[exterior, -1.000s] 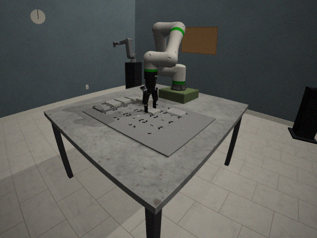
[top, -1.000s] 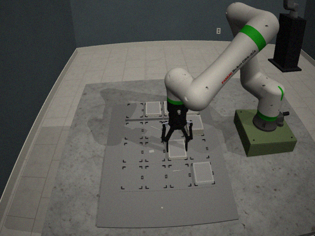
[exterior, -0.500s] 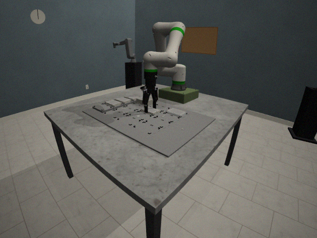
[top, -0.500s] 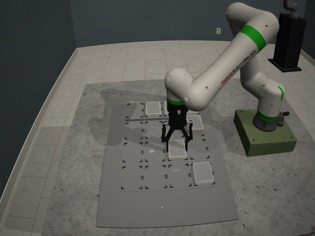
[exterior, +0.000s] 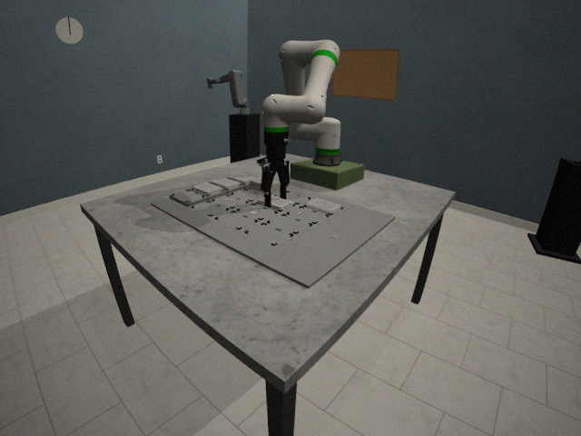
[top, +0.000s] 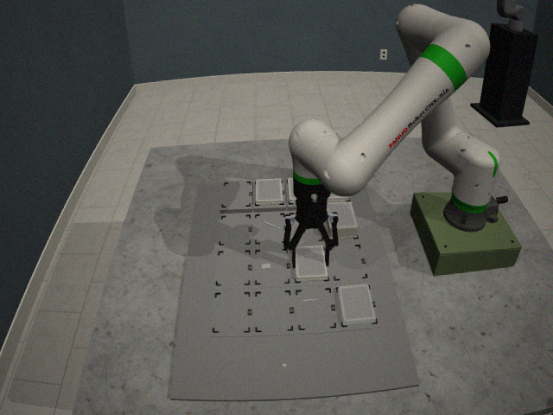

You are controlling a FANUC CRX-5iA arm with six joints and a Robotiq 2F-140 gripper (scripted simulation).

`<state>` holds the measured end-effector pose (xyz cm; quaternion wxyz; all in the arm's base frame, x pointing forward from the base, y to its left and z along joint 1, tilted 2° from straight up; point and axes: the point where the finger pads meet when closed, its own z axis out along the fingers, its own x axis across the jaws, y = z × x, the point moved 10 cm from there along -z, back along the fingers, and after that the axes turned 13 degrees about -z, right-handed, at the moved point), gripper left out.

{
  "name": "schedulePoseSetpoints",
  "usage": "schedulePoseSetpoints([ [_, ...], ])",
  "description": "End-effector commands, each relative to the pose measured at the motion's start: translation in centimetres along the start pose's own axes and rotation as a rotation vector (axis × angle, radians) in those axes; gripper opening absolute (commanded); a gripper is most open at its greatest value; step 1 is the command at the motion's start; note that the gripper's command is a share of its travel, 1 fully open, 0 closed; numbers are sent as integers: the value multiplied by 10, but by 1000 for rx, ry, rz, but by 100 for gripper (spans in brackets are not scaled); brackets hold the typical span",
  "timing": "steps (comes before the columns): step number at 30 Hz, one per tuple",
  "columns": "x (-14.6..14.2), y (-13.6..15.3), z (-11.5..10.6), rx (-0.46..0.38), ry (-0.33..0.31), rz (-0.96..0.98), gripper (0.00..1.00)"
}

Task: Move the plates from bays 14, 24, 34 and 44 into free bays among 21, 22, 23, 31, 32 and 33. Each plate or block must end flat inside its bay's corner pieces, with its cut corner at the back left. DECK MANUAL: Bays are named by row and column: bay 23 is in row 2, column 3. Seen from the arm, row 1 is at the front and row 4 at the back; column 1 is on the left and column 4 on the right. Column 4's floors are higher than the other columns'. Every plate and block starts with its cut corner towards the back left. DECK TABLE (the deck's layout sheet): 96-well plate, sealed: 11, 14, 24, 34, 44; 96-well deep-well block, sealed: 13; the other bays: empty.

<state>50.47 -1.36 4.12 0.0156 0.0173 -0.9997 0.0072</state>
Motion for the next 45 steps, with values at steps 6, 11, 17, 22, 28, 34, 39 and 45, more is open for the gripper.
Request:
schedulePoseSetpoints([
  [6,-1,0,-1,0,-2,0,10],
  [11,-1,0,-1,0,-2,0,10],
  [17,-1,0,-1,0,-2,0,10],
  [22,-1,0,-1,0,-2,0,70],
  [28,-1,0,-1,0,-2,0,70],
  [34,-1,0,-1,0,-2,0,70],
  [39,-1,0,-1,0,-2,0,70],
  [45,-1,0,-1,0,-2,0,70],
])
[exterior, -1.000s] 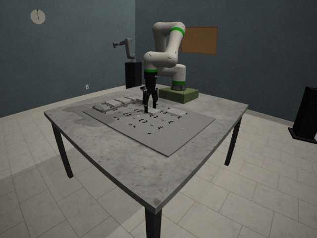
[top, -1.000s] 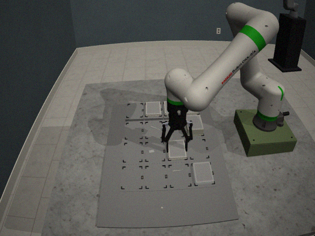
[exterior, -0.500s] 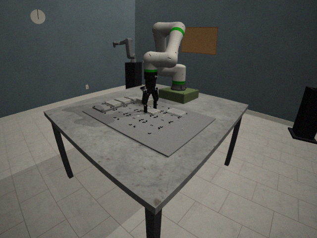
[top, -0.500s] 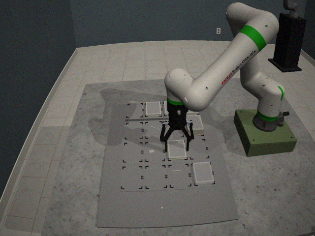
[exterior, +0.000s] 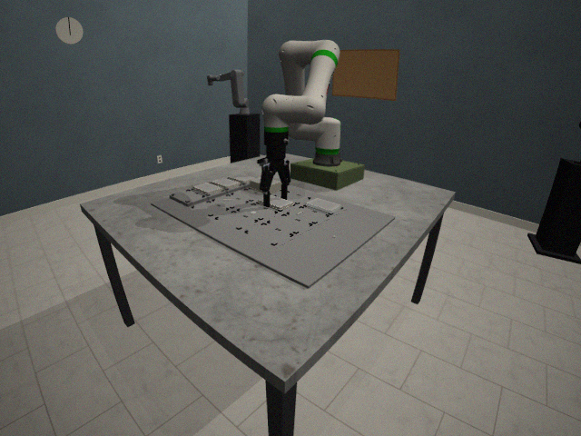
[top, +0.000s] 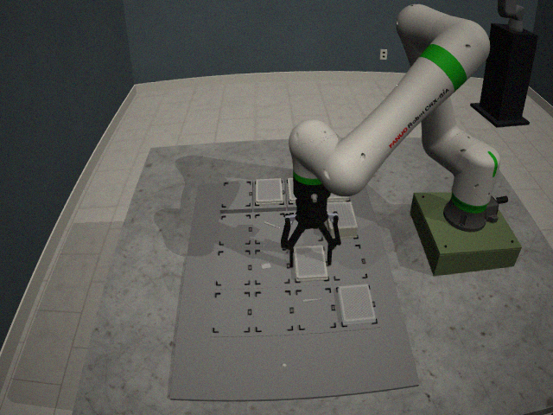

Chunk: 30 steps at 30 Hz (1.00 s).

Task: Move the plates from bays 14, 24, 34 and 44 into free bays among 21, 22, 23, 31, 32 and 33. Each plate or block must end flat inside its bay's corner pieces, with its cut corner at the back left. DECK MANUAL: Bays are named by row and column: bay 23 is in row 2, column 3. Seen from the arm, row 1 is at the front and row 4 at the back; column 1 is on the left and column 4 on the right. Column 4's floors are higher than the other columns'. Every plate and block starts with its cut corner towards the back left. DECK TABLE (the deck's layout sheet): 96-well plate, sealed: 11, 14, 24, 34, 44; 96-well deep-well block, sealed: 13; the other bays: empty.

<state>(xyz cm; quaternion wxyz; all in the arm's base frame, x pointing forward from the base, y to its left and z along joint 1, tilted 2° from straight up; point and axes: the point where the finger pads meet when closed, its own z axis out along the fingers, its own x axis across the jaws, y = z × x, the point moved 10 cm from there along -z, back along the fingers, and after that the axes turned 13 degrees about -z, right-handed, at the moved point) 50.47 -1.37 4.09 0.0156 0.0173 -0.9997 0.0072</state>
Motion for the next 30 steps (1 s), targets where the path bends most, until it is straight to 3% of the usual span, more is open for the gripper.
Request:
schedulePoseSetpoints([
  [1,-1,0,-1,0,-2,0,70],
  [30,-1,0,-37,0,-2,0,70],
])
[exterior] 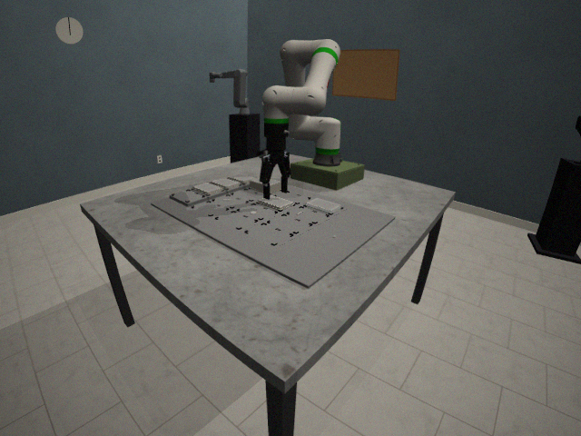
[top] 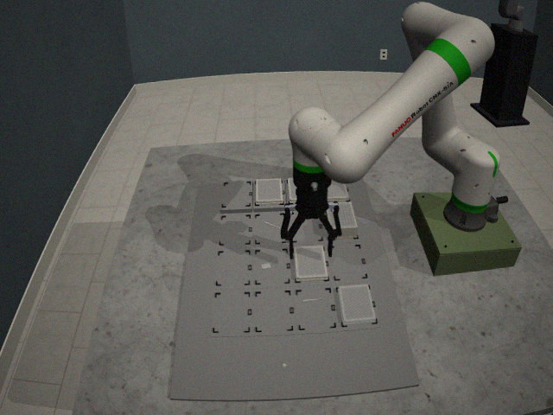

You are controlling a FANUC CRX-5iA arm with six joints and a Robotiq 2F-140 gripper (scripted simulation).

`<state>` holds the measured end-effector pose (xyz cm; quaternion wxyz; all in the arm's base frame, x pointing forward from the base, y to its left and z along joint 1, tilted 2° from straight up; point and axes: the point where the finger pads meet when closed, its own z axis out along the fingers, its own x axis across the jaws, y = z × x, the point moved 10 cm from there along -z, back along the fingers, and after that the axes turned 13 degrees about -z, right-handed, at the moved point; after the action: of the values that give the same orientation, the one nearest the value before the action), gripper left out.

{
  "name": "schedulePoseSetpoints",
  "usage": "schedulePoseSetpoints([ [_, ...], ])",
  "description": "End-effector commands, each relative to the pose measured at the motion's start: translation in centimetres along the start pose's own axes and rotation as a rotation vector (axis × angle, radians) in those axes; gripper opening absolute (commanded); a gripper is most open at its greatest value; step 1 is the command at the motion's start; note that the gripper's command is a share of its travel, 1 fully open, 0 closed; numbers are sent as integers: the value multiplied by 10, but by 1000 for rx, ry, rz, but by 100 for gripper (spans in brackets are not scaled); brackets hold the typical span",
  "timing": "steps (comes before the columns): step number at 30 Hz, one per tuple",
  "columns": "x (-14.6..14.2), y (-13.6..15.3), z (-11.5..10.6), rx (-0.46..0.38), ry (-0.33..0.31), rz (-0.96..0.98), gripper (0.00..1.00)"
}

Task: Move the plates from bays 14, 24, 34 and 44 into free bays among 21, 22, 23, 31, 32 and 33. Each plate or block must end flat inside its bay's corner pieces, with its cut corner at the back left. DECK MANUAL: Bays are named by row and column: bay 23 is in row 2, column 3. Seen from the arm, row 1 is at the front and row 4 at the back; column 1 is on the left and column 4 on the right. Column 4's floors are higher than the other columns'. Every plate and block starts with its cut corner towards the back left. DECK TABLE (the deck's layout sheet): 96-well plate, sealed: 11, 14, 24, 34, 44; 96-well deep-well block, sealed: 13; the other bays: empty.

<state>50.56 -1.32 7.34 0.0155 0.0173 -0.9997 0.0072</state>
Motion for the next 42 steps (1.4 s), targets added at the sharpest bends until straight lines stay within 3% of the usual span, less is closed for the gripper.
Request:
schedulePoseSetpoints([
  [1,-1,0,-4,0,-2,0,70],
  [28,-1,0,-36,0,-2,0,70],
  [42,-1,-4,-36,0,-2,0,70],
])
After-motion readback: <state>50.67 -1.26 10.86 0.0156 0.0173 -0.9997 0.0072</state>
